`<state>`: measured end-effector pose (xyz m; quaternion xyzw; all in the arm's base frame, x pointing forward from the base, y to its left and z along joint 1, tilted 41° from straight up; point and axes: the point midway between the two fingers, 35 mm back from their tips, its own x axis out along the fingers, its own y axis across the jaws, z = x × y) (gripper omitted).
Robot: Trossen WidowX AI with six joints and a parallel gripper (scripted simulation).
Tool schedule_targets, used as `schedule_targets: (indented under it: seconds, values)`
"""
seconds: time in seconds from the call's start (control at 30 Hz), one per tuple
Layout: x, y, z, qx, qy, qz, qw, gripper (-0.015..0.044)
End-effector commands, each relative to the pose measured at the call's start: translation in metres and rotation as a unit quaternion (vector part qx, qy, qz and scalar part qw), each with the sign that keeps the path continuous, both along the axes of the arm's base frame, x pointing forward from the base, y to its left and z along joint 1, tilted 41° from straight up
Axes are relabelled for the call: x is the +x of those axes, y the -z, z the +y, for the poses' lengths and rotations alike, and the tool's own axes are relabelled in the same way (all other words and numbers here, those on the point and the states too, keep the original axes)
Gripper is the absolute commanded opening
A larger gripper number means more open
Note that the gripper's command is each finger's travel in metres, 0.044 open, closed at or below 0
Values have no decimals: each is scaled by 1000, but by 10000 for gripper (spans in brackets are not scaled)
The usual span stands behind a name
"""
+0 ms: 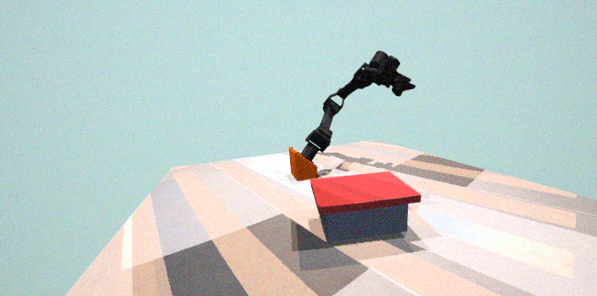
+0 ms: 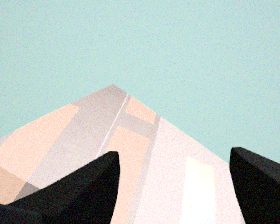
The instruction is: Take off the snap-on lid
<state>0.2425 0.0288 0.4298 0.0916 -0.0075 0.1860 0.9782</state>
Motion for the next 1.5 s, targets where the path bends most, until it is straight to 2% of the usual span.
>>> schedule_targets:
  seconds: [0.0,0.2,0.27,0.43,0.53,0.6,0.7,0.77,0.8,1.47]
  values:
    - [34,58,-28,180,34,145,972,235]
    - [53,118,-57,365,89,265,888,235]
    - [55,128,-61,395,99,282,869,235]
    - [58,186,-86,560,163,360,728,235]
    - [56,215,-97,636,197,385,640,235]
    - [54,225,-100,658,207,391,609,235]
    - [46,262,-111,742,250,405,472,235]
    - [40,280,-115,777,269,405,400,235]
    - [39,284,-116,784,274,405,382,235]
    - [40,291,-112,786,275,405,378,235]
